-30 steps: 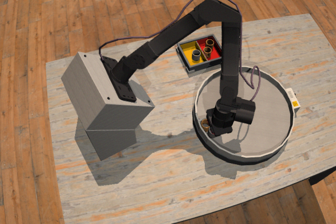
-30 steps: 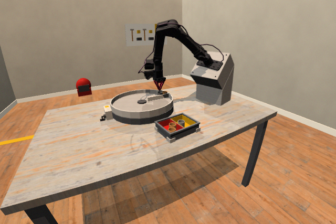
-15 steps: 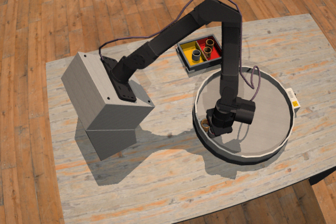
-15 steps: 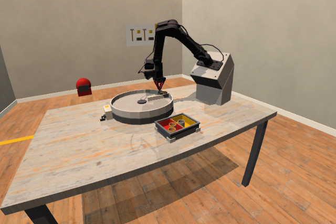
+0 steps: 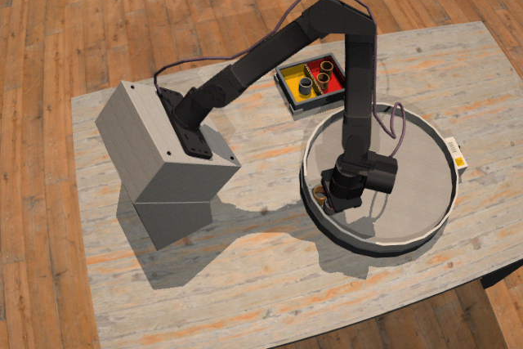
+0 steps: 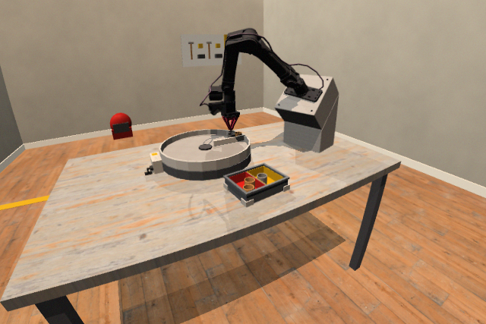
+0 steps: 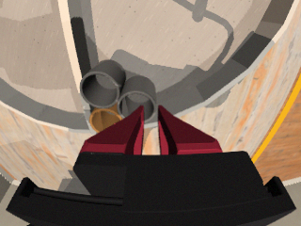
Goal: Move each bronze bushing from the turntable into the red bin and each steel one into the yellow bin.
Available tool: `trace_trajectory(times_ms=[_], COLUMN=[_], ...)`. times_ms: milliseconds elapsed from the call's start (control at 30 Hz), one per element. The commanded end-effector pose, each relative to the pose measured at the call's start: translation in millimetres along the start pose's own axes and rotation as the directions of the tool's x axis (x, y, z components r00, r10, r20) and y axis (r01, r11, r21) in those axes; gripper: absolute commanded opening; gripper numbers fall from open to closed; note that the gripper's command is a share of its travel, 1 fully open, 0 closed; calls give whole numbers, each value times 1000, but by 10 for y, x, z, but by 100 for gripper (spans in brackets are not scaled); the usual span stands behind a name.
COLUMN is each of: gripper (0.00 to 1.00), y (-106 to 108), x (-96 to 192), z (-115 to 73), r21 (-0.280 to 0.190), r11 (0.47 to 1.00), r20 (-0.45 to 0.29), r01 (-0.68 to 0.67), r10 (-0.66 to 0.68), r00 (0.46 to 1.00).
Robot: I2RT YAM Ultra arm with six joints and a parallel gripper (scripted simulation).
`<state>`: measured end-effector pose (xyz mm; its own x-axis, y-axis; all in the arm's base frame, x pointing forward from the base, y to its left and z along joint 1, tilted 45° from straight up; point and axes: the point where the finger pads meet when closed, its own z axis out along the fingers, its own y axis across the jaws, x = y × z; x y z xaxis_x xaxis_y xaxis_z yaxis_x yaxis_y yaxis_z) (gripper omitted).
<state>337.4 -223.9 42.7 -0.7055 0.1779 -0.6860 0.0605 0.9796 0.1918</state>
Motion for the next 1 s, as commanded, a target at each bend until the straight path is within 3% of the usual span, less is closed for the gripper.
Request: trace_trajectory(times_ms=[0, 967], gripper=[14, 14], y=[-52, -64], x=[32, 33], z=[-49, -41], r21=[17, 14], r11=[1000, 1000], r20=[5, 5], r01=[-8, -8], r10=[8, 8], r00=[1000, 1000])
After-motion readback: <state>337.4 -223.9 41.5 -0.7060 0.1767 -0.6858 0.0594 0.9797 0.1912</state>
